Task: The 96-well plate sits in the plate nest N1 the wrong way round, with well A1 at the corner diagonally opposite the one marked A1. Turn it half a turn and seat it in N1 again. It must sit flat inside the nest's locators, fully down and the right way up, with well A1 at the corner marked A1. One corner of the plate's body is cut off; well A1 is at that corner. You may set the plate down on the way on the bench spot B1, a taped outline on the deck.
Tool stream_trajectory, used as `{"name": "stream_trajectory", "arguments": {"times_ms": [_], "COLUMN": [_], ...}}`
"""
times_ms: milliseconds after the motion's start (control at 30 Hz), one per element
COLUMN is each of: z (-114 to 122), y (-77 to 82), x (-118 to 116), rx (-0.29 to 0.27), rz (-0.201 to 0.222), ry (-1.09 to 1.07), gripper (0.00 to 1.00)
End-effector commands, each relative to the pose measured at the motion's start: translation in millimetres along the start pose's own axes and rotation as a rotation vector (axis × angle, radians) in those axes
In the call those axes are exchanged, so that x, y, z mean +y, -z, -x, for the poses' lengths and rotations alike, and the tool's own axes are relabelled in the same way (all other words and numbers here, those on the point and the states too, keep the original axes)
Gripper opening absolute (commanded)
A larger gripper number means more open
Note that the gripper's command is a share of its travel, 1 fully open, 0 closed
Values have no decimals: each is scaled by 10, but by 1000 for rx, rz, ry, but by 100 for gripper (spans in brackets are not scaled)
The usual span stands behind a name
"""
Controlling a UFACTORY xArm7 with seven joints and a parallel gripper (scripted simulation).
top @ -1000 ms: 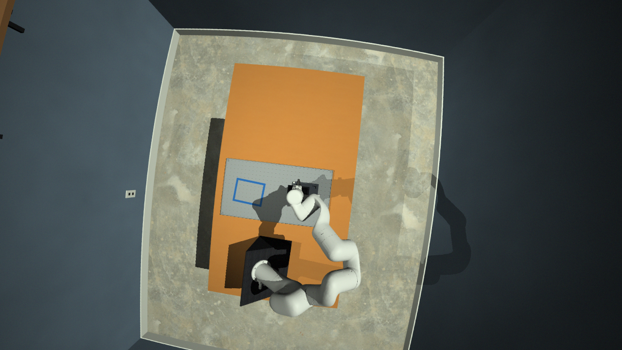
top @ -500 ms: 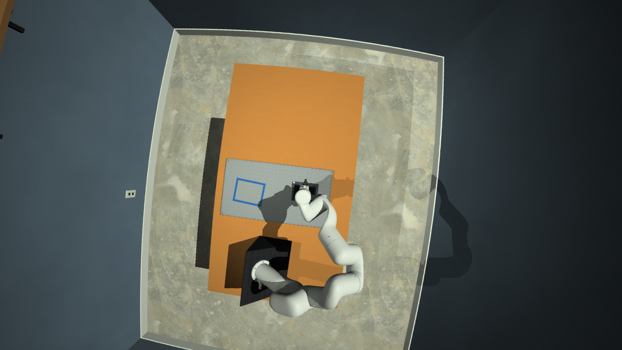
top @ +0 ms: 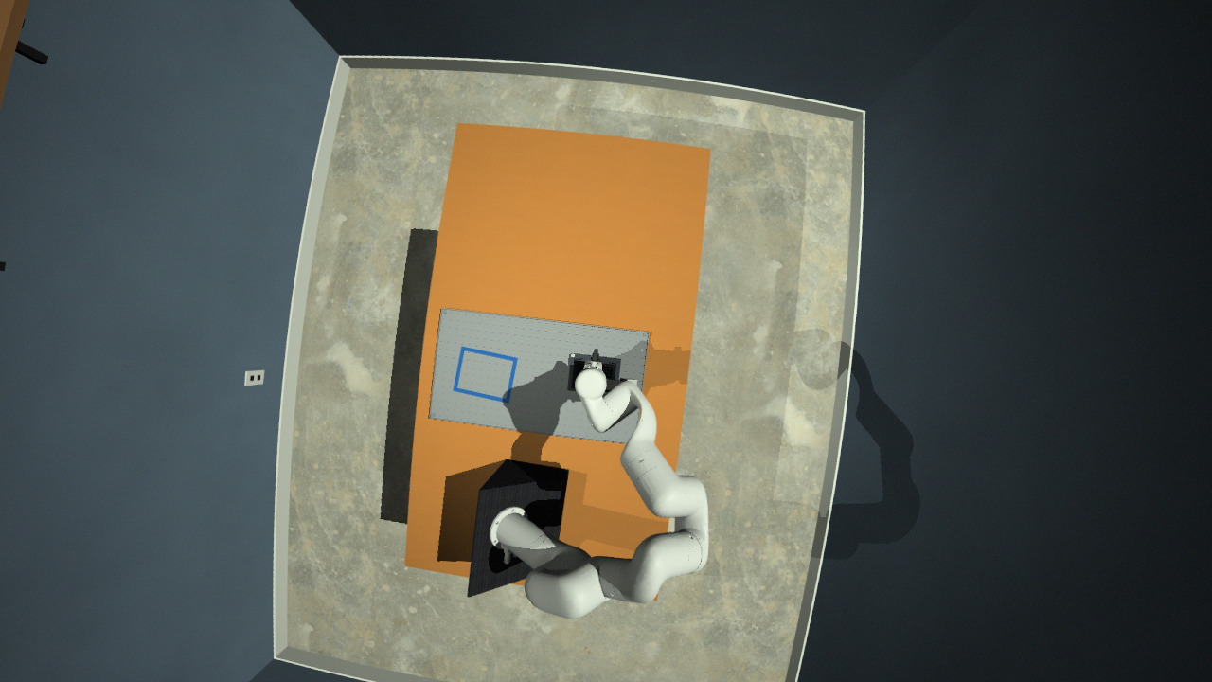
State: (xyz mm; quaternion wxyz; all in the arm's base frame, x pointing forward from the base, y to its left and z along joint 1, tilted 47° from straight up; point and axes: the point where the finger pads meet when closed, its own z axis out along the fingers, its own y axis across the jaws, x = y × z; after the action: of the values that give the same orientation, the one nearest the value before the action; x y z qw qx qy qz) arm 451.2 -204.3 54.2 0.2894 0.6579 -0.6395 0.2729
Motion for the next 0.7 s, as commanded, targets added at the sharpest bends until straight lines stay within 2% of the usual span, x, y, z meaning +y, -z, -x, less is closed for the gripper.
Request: {"name": "stream_trajectory", "arguments": {"times_ms": [0, 667], "z": [7, 12], "y": [17, 1], "x": [-17, -16], "rx": [-1, -1], "rz": [-4, -4], "ry": [0, 0], "gripper": [0, 0]}}
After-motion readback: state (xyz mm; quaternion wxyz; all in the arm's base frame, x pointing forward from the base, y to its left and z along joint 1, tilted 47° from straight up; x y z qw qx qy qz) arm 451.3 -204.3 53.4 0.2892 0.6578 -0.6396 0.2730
